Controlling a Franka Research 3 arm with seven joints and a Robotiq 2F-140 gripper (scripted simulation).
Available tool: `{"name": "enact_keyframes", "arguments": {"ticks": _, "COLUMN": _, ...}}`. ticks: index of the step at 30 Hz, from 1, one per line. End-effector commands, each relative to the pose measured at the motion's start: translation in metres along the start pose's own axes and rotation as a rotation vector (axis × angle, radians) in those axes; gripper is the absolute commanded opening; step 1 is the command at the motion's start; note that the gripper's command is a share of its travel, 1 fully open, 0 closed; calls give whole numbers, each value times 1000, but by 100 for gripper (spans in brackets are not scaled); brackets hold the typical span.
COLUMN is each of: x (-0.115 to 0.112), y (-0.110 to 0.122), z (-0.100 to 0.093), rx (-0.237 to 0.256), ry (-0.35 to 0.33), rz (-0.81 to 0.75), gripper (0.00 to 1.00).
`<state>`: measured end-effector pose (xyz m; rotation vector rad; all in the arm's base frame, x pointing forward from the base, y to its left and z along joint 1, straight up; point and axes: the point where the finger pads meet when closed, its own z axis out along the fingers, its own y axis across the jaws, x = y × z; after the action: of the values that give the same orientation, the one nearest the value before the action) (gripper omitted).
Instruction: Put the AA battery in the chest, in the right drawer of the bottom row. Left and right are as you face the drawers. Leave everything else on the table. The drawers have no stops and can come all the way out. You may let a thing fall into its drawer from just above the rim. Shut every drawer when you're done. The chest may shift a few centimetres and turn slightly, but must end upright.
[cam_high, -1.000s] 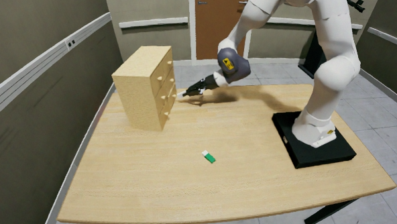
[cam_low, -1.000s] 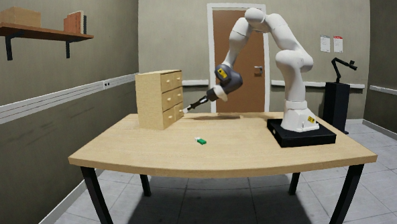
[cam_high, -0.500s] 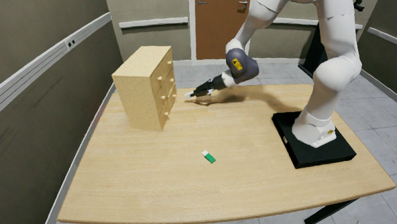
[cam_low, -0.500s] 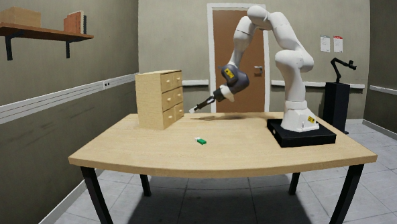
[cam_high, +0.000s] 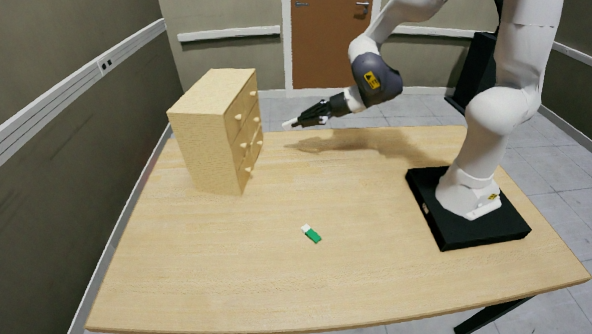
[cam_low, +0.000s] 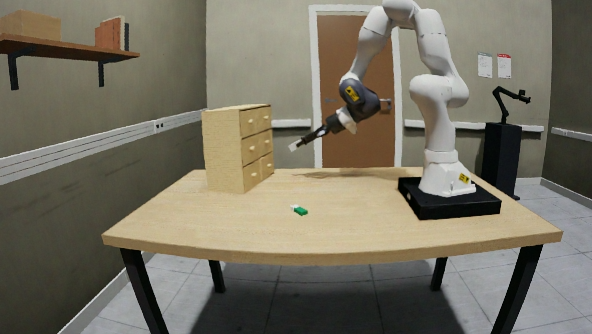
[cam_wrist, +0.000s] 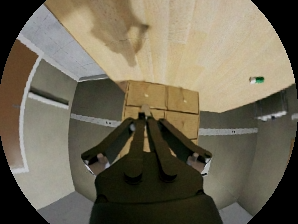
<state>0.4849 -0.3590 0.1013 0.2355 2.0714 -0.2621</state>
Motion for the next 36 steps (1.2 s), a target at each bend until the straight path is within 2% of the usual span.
{"name": "enact_keyframes", "arguments": {"ticks": 1, "x": -7, "y": 3, "z": -19, "rx": -21, "ry": 14, "rz": 85, "gripper": 10}}
{"name": "enact_keyframes", "arguments": {"ticks": 10, "x": -8, "y": 3, "z": -22, "rx": -21, "ry": 17, "rz": 85, "gripper": 10}}
{"name": "enact_keyframes", "arguments": {"ticks": 16, "x": -9, "y": 3, "z": -25, "rx": -24, "ry": 45, "rz": 85, "gripper": 10}}
{"name": "enact_keyframes", "arguments": {"ticks": 21, "x": -11, "y": 2, "z": -33, "rx": -26, "ry": 106, "rz": 84, "gripper": 10}}
{"name": "enact_keyframes", "arguments": {"ticks": 23, "x": -11, "y": 2, "z": -33, "rx": -26, "ry": 106, "rz": 84, "gripper": 10}}
{"name": "enact_keyframes", "arguments": {"ticks": 36, "x": -19, "y": 1, "z": -62, "rx": -35, "ry": 321, "rz": 81, "gripper": 10}}
